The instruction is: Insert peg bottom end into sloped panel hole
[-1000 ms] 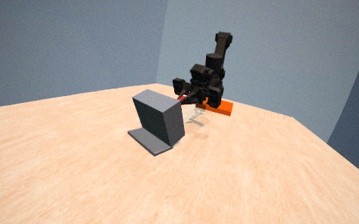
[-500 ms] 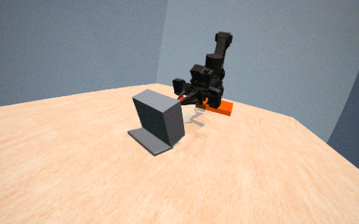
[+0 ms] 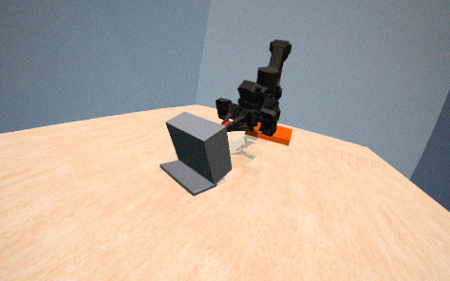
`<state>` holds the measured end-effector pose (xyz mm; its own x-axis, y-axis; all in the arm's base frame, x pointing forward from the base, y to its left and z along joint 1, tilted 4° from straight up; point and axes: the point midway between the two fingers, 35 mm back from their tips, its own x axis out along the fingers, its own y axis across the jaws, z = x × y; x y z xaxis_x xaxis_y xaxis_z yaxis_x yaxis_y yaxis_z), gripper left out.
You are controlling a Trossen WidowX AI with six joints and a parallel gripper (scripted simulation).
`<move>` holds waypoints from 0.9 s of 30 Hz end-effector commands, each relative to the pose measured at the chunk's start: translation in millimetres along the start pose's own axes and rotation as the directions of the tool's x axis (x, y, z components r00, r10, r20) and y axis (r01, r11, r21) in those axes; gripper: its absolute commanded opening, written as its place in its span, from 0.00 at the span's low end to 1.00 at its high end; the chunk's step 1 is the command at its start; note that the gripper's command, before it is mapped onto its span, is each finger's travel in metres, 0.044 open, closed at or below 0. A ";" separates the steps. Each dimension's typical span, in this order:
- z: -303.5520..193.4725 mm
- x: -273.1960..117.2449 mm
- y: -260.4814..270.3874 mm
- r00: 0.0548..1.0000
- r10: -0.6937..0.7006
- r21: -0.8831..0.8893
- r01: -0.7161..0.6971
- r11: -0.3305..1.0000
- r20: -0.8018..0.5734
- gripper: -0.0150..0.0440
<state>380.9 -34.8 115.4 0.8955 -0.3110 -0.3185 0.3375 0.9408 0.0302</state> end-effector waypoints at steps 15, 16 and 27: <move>-1.1 10.2 2.0 1.000 0.001 0.000 -0.001 1.000 0.000 0.25; -1.1 10.8 2.0 1.000 0.001 0.000 -0.001 1.000 0.000 0.25; -1.1 17.1 1.9 1.000 0.001 0.000 -0.001 1.000 0.001 0.25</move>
<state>393.7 -38.4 109.8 0.8947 -0.3138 -0.3179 0.3412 0.9394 0.0329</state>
